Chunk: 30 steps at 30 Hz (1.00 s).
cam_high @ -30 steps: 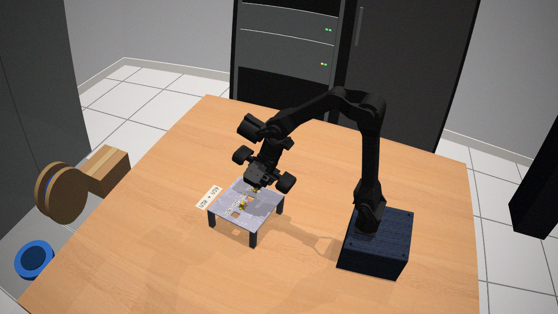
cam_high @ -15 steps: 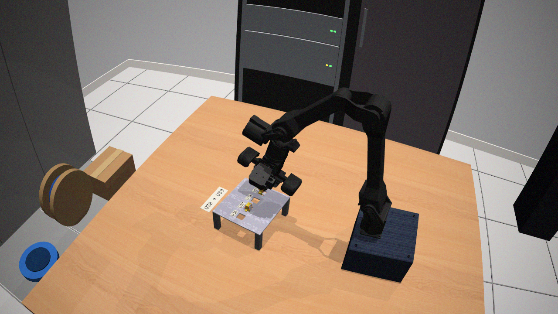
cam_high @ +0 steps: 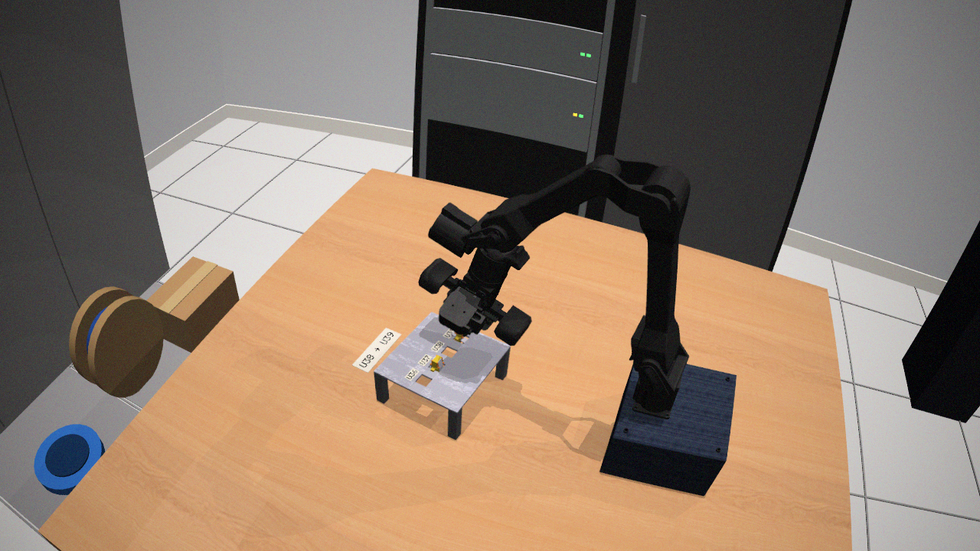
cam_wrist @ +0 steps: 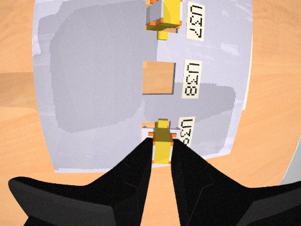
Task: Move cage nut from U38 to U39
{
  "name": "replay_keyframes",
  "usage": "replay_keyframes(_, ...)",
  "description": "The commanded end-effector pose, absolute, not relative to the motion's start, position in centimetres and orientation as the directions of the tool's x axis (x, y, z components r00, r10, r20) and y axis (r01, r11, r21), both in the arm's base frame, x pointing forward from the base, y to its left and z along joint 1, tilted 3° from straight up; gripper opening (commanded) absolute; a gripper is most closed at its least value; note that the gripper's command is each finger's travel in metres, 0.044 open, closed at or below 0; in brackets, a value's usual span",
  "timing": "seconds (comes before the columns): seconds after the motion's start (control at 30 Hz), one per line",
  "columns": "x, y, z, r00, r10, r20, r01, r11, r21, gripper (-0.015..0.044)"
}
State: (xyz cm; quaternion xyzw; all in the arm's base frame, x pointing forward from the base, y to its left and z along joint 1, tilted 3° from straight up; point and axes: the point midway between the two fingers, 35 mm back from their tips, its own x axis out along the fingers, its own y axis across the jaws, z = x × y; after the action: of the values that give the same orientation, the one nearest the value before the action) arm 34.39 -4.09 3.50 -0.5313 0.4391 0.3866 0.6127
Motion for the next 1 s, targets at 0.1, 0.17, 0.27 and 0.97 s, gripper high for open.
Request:
replay_keyframes(0.1, 34.33, -4.11, 3.65, 0.329, 0.003, -0.944, -0.935, 0.140, -0.326, 0.0033)
replay_keyframes(0.17, 34.33, -4.11, 3.65, 0.329, 0.003, -0.944, -0.935, 0.140, -0.326, 0.0033)
replay_keyframes(0.27, 34.33, -4.11, 3.65, 0.329, 0.003, -0.944, -0.935, 0.140, -0.326, 0.0033)
replay_keyframes(0.97, 34.27, -4.11, 3.61, 0.341, 0.001, -0.940, -0.931, 0.140, -0.337, 0.0033)
